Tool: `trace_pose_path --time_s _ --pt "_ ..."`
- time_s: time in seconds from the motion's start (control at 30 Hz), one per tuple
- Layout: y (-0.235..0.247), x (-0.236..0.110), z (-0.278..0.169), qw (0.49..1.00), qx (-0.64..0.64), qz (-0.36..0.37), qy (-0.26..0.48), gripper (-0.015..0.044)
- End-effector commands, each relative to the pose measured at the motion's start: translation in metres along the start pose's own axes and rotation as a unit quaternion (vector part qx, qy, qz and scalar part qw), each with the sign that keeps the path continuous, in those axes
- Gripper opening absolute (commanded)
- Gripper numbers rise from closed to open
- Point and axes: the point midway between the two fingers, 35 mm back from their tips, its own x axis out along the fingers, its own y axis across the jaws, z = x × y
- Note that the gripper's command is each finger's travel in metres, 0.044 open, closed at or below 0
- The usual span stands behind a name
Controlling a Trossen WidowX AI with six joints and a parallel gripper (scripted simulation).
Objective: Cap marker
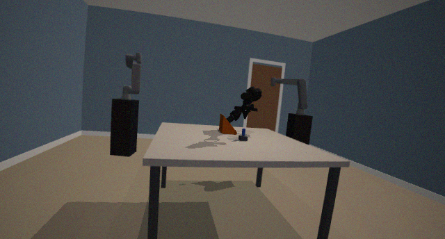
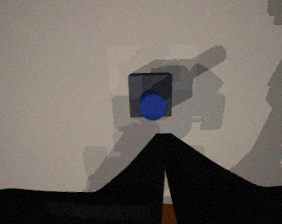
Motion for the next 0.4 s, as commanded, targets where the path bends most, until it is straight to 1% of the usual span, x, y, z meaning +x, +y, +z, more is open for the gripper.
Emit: trace_pose_path --time_s 0.0,0.37 --pt "0.0011 -0.0081 -0.0023 1.000 -0.003 0.000 0.007 0.0000" --pt "0.0011 -0.0081 -0.0023 1.000 -0.003 0.000 0.007 0.0289"
